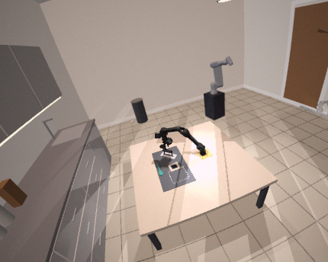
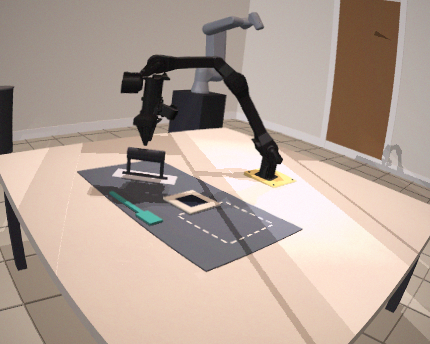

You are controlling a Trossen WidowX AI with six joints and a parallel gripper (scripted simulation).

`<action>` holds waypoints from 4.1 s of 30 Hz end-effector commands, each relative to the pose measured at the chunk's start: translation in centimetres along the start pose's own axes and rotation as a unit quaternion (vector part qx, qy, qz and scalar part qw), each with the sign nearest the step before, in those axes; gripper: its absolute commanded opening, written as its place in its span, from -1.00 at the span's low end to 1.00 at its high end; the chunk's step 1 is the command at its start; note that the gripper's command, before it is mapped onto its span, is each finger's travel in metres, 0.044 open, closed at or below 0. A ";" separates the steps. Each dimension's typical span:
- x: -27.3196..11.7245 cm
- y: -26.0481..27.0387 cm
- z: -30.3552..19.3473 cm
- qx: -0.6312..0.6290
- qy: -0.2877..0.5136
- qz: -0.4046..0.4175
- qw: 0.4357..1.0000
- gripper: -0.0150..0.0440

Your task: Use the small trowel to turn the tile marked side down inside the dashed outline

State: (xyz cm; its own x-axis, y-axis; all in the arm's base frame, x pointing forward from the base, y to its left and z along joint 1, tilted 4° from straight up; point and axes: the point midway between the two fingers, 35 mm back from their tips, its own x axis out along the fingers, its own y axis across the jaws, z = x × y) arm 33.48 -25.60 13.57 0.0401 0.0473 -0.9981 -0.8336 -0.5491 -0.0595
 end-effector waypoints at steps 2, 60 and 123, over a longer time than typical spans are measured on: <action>0.5 -0.1 0.0 -0.005 -0.001 -0.002 1.000 0.42; 4.4 -0.1 0.0 0.045 -0.001 -0.002 0.999 -0.05; -0.7 0.0 0.2 0.351 0.006 -0.005 0.936 0.53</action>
State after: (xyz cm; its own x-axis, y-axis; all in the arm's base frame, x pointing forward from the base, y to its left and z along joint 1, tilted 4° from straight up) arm 33.30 -25.40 14.07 0.0541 0.0367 -0.9979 -0.9897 0.1345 -0.0487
